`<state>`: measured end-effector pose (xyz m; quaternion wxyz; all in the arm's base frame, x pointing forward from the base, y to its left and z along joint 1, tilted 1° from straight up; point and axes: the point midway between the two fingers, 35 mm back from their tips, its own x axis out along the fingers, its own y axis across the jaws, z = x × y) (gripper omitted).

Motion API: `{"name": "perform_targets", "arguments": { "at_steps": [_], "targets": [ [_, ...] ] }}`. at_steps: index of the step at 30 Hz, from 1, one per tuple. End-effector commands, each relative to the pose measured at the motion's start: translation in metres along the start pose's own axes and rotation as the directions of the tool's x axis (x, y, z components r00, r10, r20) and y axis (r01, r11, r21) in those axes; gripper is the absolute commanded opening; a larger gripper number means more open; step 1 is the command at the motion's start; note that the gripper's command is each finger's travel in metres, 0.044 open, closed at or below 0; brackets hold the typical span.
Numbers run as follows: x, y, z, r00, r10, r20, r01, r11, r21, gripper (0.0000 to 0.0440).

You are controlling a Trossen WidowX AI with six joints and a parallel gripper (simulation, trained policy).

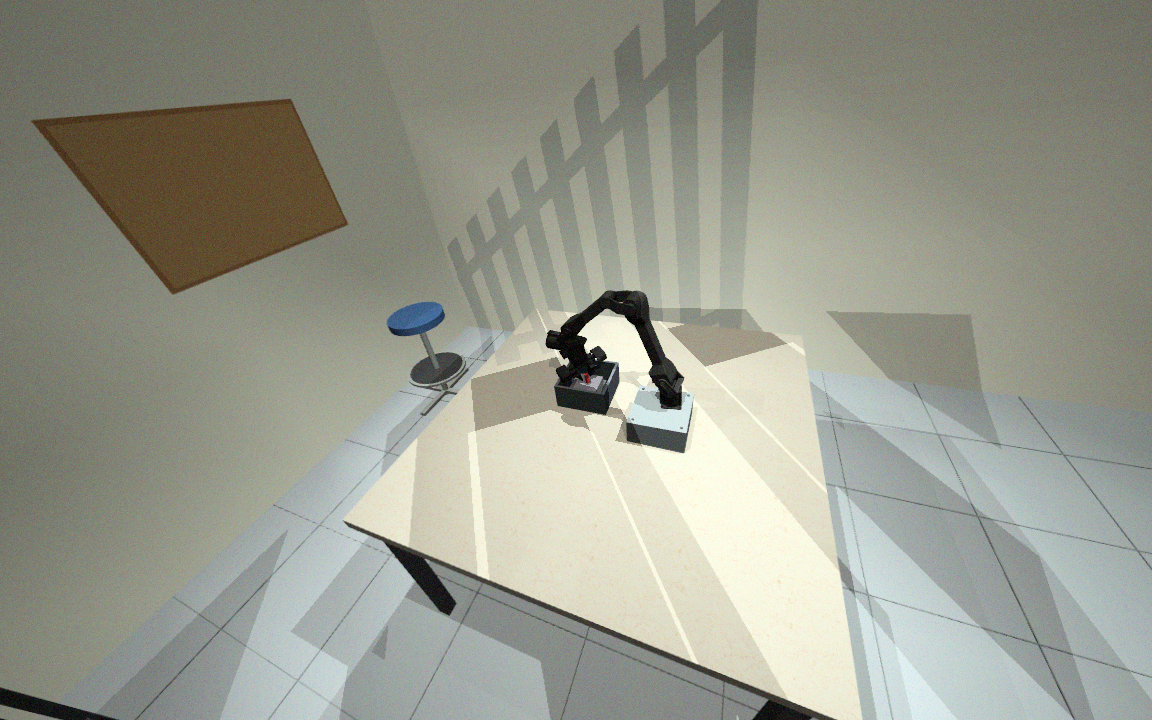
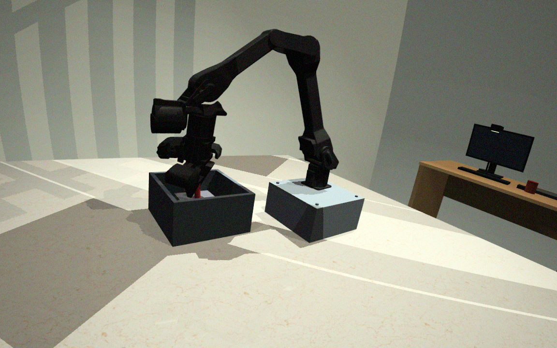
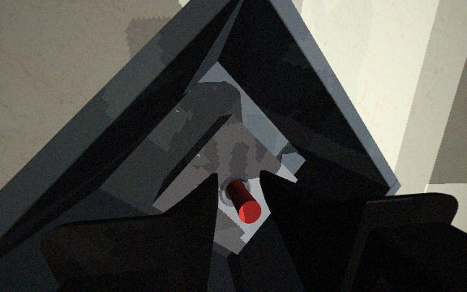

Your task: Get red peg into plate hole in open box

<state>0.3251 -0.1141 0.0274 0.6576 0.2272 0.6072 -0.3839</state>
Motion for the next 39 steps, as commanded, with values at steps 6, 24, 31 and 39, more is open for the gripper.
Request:
{"name": "perform_targets", "arguments": {
  "at_steps": [6, 24, 31, 39],
  "targets": [
    [-0.001, 0.015, 0.021, 0.998, 0.06, -0.021, -0.061, 0.997, -0.047, 0.0316],
    [-0.031, 0.065, 0.059, 0.969, 0.246, -0.013, -0.246, 0.966, -0.079, 0.044],
    [-0.031, 0.065, 0.059, 0.969, 0.247, -0.012, -0.247, 0.966, -0.079, 0.044],
    [-0.031, 0.066, 0.059, 0.969, 0.248, -0.012, -0.248, 0.965, -0.08, 0.044]
  ]
}}
